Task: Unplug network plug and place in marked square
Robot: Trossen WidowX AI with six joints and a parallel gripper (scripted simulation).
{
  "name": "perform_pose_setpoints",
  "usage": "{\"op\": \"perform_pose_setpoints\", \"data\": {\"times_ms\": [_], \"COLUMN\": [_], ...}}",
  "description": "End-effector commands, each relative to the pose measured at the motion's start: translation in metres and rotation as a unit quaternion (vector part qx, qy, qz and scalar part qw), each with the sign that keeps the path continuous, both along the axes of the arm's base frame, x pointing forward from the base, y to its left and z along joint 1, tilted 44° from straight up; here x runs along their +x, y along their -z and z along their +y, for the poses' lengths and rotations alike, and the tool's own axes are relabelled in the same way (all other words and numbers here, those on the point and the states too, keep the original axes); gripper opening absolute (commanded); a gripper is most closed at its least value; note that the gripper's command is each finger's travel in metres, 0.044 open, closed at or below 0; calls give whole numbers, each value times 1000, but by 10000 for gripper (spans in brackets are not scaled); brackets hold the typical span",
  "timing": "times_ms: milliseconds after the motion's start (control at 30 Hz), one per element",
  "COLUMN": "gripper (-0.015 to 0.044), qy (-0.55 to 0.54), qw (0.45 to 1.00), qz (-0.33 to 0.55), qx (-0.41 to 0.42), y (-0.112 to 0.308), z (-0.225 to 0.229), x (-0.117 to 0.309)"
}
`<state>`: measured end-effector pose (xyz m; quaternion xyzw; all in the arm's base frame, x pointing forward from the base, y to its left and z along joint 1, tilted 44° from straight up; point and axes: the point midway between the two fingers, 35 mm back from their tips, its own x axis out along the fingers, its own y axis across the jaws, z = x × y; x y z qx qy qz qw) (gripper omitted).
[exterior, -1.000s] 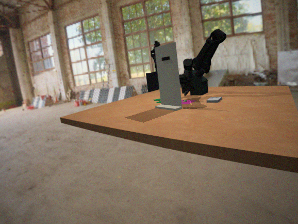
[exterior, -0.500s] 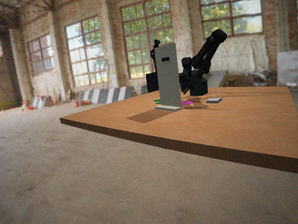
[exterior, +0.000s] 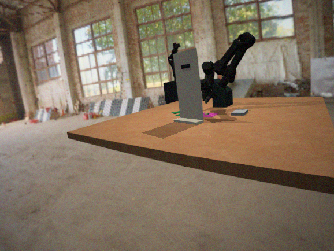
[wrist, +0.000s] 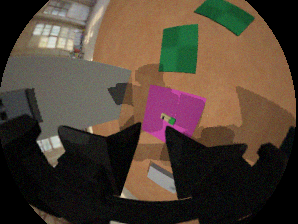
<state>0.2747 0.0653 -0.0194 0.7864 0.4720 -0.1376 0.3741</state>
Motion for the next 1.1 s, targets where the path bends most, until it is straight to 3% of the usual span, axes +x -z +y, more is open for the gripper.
{"op": "perform_pose_setpoints", "data": {"times_ms": [0, 1067], "gripper": [156, 156], "qy": [-3, -2], "qw": [1000, 1000], "qz": [-5, -7], "qx": [1, 3], "y": [-5, -32], "z": [-3, -26], "x": [2, 0]}}
